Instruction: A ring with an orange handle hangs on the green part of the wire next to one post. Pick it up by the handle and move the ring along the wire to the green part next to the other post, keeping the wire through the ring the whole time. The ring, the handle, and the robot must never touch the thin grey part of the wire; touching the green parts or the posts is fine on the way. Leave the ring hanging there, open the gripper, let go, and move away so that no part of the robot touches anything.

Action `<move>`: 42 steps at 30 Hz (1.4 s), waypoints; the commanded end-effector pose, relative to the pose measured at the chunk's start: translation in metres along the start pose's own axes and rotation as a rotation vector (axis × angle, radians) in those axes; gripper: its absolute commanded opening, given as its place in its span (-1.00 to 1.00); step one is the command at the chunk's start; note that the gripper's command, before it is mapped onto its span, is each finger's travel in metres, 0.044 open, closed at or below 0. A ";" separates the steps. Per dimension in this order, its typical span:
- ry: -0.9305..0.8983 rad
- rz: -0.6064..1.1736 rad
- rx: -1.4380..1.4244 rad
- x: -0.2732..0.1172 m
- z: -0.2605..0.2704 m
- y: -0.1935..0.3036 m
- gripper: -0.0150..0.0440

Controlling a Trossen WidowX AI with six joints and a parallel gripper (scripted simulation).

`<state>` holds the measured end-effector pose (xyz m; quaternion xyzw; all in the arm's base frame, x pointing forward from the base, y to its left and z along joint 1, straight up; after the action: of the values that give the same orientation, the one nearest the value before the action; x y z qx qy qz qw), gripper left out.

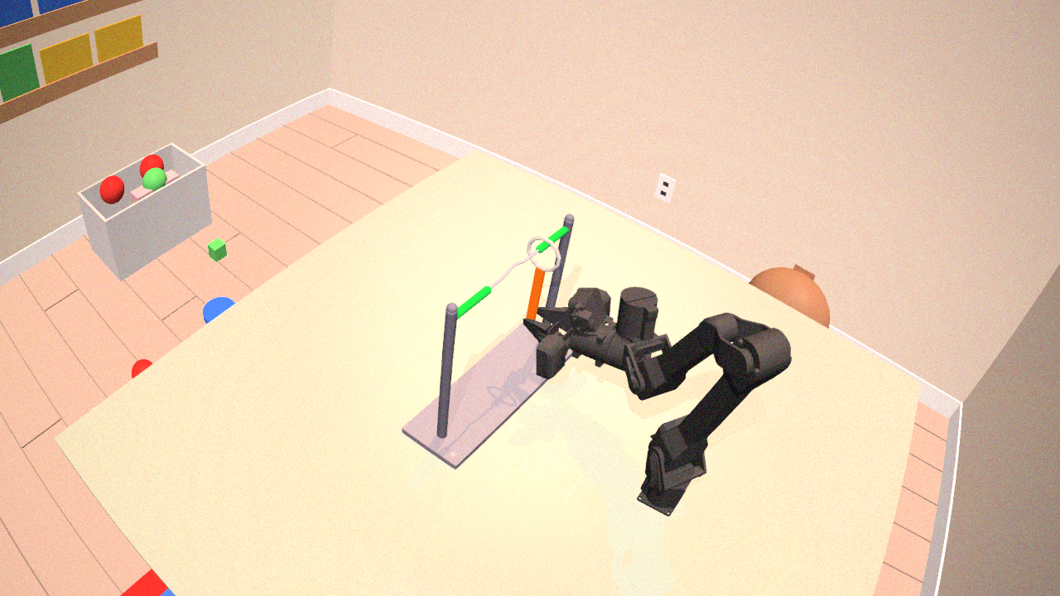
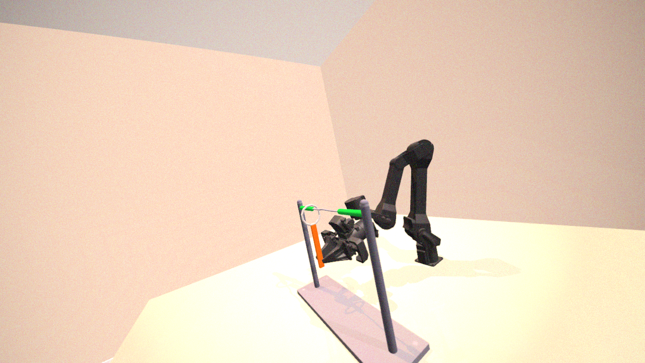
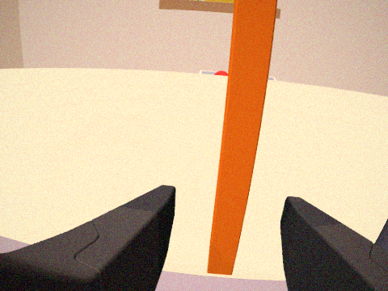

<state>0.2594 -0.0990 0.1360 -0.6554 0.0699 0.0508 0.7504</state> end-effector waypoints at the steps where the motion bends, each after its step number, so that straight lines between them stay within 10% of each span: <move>1: 0.003 -0.012 -0.002 0.009 -0.001 -0.004 0.05; 42: 0.003 -0.015 -0.001 0.025 0.001 0.000 0.05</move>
<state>0.2831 -0.0970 0.1304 -0.6563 0.0672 0.0483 0.7499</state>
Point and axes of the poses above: the point midway between the two fingers, 35 mm back from their tips, its own x axis out along the fingers, its own z axis across the jaws, y = z × x, the point moved 5 cm from there along -x, back along the fingers, and after that the axes turned 8 degrees about x, right-handed, at the moved point
